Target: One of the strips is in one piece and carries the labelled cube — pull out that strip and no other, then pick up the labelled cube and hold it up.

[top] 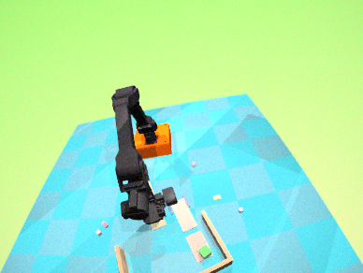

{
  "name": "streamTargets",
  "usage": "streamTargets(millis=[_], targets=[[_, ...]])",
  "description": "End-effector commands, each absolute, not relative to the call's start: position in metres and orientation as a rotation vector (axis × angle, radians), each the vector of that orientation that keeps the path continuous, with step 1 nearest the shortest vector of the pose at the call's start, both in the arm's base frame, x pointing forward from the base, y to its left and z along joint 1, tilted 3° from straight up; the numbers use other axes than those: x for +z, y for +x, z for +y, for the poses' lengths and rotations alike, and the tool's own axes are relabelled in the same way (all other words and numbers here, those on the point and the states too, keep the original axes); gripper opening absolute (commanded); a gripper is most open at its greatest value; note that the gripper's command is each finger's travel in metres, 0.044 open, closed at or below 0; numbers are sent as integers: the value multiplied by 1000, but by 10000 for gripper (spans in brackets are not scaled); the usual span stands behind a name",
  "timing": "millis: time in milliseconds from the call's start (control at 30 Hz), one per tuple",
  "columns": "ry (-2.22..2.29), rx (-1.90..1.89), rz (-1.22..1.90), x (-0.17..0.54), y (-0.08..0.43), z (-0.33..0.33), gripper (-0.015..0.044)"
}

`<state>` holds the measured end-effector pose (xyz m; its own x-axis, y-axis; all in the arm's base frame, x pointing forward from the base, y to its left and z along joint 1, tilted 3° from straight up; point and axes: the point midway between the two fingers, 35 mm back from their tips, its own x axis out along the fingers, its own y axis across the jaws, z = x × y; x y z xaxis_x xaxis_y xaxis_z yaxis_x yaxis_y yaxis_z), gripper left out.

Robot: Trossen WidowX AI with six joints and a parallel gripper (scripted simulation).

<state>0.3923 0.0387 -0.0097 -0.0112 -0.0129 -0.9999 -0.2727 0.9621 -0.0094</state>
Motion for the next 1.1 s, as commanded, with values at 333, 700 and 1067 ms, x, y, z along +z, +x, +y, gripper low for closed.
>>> streamTargets(millis=[333,700,1067], targets=[[-220,206,1576,12,355,35,0],[-220,206,1579,12,316,32,0],[-220,206,1580,43,305,31,0]])
